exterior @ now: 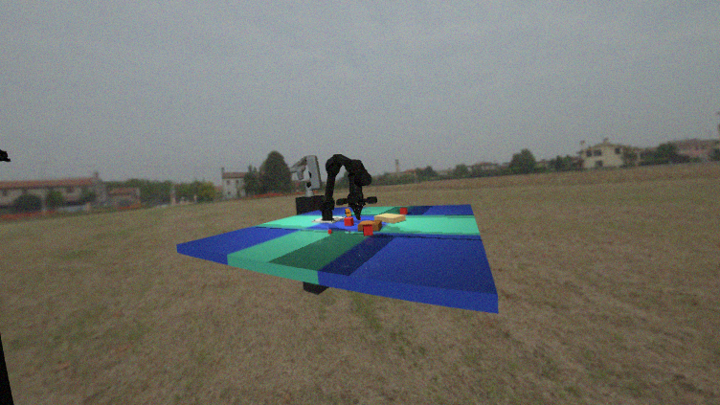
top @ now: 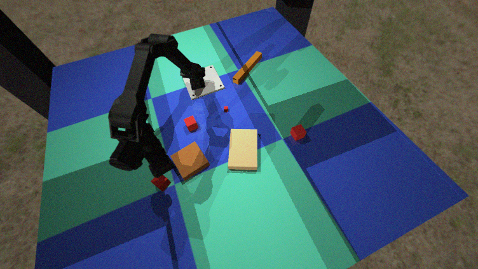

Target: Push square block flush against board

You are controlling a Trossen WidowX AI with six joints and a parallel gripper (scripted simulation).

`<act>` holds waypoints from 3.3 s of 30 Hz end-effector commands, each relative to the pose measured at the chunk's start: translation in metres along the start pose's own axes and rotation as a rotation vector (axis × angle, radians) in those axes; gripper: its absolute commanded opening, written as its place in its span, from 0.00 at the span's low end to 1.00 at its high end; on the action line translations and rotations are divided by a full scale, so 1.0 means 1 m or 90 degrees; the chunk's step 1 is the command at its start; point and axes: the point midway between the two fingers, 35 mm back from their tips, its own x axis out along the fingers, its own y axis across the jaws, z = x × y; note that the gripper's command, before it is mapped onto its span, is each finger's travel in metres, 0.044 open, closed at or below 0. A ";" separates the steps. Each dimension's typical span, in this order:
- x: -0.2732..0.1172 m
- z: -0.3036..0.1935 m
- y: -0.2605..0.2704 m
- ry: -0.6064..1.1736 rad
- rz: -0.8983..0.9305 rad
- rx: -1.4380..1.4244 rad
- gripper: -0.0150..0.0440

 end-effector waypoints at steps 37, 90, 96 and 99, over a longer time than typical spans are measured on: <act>0.056 -0.021 0.002 0.009 0.000 0.005 0.25; 0.055 -0.058 0.006 0.011 0.000 0.005 0.25; 0.055 -0.062 0.007 0.011 0.000 0.005 0.25; 0.055 -0.064 0.007 0.012 0.000 0.005 0.25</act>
